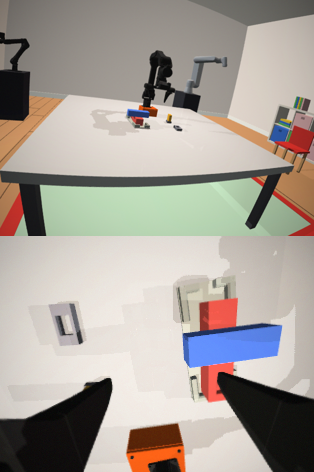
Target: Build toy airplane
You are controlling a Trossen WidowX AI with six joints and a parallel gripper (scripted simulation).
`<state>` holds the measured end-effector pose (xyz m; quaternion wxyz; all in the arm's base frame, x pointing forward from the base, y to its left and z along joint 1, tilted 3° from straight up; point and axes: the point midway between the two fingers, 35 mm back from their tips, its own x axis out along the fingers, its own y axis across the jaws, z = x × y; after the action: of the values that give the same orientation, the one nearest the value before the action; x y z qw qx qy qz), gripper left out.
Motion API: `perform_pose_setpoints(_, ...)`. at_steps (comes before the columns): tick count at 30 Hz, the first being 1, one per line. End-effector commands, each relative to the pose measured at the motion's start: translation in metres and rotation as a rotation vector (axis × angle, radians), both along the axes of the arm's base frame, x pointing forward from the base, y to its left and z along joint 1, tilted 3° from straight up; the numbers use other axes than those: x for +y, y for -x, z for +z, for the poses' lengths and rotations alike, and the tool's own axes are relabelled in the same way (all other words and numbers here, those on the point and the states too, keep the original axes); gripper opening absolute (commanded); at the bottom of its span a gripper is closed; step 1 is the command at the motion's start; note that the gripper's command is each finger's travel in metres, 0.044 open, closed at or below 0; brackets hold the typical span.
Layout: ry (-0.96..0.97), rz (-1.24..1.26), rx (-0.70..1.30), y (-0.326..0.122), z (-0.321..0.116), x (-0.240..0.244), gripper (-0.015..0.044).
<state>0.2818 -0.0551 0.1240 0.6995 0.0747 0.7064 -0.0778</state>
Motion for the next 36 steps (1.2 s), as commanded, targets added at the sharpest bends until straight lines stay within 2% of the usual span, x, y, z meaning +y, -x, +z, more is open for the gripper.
perform_pose_setpoints(1, -0.01, -0.006, 0.006, 0.014, -0.001, 0.061, 0.044)
perform_pose_setpoints(10, -0.02, -0.006, 0.017, 0.068, -0.004, 0.154, 0.044)
perform_pose_setpoints(17, -0.021, -0.006, 0.017, 0.07, -0.006, 0.156, 0.044)
perform_pose_setpoints(22, -0.021, -0.006, 0.017, 0.071, -0.058, 0.157, 0.044)
perform_pose_setpoints(36, -0.021, -0.006, 0.017, 0.072, -0.076, 0.157, 0.044)
